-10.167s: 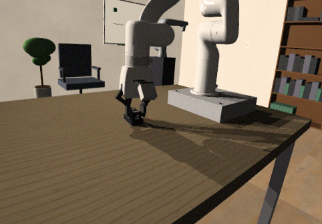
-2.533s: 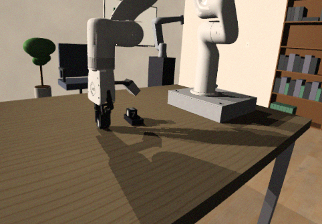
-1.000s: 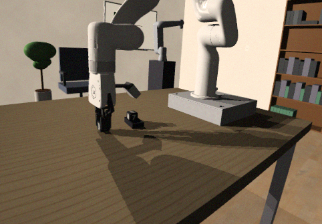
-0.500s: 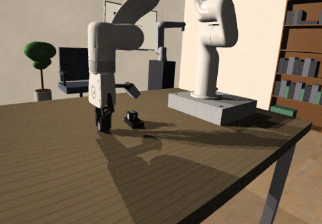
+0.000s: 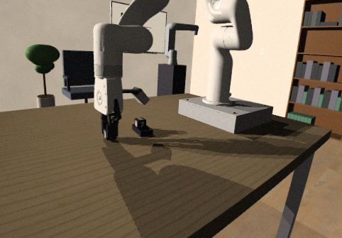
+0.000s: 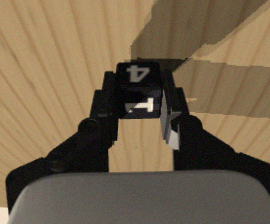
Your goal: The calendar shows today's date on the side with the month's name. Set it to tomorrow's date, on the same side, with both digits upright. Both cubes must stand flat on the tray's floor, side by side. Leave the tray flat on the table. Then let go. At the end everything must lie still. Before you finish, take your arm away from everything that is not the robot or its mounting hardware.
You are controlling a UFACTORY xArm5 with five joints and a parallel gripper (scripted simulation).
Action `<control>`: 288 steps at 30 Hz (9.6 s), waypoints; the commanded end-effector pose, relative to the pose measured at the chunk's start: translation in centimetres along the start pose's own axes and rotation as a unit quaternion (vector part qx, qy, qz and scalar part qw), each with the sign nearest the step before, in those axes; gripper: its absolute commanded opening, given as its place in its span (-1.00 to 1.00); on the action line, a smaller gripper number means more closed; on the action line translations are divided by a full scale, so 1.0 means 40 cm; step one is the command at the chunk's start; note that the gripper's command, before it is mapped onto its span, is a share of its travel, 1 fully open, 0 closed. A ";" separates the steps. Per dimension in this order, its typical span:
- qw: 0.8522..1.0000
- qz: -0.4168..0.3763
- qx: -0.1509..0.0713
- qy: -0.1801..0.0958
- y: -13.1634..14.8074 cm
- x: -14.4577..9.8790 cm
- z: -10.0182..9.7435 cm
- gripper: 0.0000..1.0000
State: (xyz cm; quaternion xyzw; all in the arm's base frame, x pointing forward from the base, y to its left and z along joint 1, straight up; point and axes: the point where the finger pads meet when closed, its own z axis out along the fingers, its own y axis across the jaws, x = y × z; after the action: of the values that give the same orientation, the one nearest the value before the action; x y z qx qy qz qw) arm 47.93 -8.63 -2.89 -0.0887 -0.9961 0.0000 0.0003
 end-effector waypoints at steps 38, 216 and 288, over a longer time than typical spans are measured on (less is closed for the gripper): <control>1.000 0.000 0.000 -0.002 0.000 -0.004 -0.003 -0.47; 1.000 -0.001 0.000 -0.002 0.000 -0.003 -0.218 -0.05; 0.871 0.491 -0.001 -0.002 -0.001 -0.049 -0.225 1.00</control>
State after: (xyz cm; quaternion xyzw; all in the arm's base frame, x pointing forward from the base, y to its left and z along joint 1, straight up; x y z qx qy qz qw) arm 49.47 -8.93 5.91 -0.5043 -0.8635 -0.0001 -0.0004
